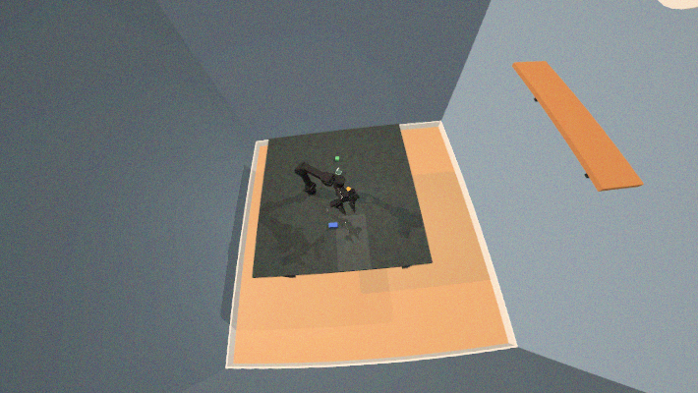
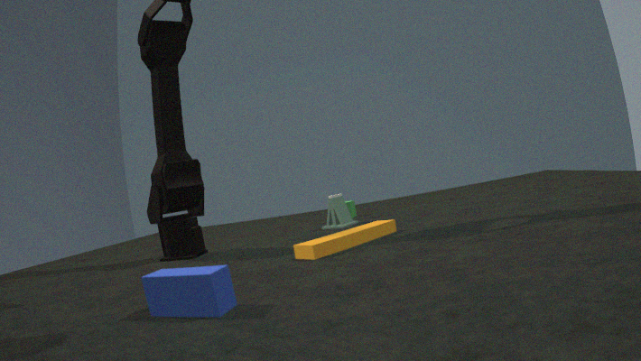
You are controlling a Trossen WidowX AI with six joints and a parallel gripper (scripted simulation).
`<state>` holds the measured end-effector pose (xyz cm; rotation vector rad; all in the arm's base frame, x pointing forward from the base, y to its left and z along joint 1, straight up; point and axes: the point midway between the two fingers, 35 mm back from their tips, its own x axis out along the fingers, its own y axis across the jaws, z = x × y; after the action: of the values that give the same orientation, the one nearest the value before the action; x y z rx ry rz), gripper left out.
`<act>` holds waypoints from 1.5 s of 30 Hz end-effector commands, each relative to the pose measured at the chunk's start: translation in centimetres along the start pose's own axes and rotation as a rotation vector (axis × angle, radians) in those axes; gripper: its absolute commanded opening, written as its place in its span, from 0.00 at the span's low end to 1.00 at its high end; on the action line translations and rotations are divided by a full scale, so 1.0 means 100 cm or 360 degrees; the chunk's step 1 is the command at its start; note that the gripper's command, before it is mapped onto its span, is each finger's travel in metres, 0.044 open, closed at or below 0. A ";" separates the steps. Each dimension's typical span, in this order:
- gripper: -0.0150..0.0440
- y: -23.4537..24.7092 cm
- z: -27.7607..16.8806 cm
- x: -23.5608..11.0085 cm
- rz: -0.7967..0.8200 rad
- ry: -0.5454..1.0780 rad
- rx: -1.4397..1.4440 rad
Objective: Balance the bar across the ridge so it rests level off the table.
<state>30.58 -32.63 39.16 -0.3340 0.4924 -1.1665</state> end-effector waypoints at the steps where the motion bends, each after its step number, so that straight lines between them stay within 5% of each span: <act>1: 0.79 0.056 -0.027 -0.007 0.0294 0.0103 -0.0319; 15: 0.79 0.189 -0.129 -0.088 0.1279 0.0316 -0.1287; 29: 0.79 0.228 -0.235 -0.212 0.2287 0.0476 -0.2100; 45: 0.79 0.240 -0.258 -0.213 0.2336 0.0485 -0.2133</act>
<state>29.63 -4.22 11.33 -0.7340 1.4117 0.6778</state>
